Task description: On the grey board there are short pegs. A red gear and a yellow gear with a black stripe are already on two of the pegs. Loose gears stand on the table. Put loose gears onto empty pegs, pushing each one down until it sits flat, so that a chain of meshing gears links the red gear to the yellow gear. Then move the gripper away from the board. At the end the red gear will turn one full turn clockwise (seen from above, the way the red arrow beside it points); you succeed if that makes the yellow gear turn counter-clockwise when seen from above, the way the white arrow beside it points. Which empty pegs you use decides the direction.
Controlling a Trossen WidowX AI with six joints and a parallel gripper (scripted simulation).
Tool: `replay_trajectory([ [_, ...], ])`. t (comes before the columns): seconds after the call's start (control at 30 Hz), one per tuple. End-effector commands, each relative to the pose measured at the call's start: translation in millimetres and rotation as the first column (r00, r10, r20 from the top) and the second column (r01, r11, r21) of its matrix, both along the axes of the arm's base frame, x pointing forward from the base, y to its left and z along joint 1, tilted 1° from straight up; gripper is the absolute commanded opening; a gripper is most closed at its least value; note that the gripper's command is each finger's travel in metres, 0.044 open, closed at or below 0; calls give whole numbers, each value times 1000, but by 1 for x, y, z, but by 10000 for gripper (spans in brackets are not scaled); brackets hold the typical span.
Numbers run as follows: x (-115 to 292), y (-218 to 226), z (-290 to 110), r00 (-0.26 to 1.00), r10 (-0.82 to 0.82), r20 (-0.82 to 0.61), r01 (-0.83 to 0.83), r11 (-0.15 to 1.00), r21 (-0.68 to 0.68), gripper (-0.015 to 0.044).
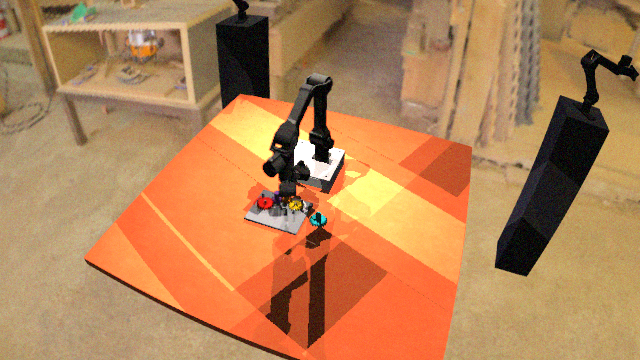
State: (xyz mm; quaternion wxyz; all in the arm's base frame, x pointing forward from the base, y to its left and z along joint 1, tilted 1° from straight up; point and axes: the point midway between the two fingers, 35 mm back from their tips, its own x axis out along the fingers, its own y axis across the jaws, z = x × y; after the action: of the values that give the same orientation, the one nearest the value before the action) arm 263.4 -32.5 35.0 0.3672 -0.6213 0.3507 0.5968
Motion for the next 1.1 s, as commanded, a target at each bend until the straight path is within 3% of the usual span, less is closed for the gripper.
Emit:
replay_trajectory([
  [0.0,1,1,-2,1000,-4,-2,4,1000,1,0],
  [0.67,1,0,-2,887,-462,-7,462,887,19,0],
  [1.07,-1,1,-3,950,-313,-5,313,950,13,0],
])
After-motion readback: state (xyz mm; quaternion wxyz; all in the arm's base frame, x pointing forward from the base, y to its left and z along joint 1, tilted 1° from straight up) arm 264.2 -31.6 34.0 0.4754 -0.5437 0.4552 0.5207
